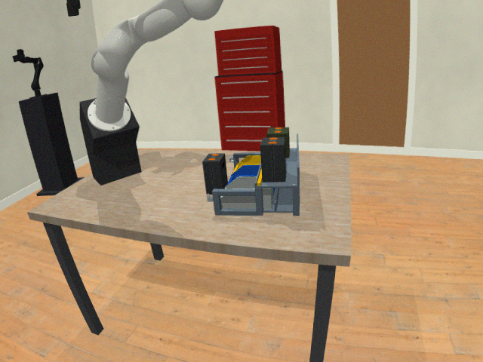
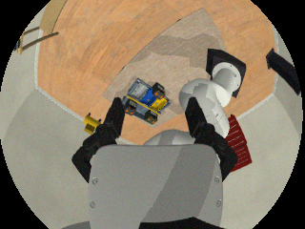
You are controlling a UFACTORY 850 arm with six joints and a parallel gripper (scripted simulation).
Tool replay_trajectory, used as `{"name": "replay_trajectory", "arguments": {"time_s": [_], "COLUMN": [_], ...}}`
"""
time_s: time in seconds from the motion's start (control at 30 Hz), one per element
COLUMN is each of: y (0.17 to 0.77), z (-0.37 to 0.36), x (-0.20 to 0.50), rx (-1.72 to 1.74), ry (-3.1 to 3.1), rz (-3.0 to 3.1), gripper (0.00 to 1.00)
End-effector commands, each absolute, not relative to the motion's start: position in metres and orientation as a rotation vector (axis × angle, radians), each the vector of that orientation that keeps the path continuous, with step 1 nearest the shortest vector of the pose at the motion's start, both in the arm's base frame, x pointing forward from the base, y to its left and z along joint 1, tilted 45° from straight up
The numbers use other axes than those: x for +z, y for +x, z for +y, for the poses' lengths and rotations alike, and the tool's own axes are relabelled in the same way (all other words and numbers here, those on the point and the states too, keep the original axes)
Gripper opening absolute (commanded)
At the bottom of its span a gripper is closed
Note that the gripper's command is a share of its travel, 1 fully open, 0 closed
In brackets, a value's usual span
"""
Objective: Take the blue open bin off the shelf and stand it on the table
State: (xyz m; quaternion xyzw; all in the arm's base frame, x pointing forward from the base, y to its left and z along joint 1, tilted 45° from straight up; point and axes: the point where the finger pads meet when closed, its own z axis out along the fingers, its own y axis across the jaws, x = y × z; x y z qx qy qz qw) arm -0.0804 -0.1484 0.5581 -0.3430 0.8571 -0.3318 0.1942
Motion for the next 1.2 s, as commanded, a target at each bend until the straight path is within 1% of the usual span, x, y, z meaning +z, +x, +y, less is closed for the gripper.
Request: {"name": "replay_trajectory", "arguments": {"time_s": [0.0,0.37,0.53,1.17], "y": [-0.081,-0.081,-0.092,-0.09], "z": [-0.148,-0.148,-0.14,-0.141], "x": [0.558,0.558,0.573,0.57], "rx": [-0.91,-0.91,-0.91,-0.91], "ry": [-0.89,-0.89,-0.89,-0.89], "rz": [2.418,2.418,2.418,2.418], "gripper": [1.0,1.0,1.0,1.0]}}
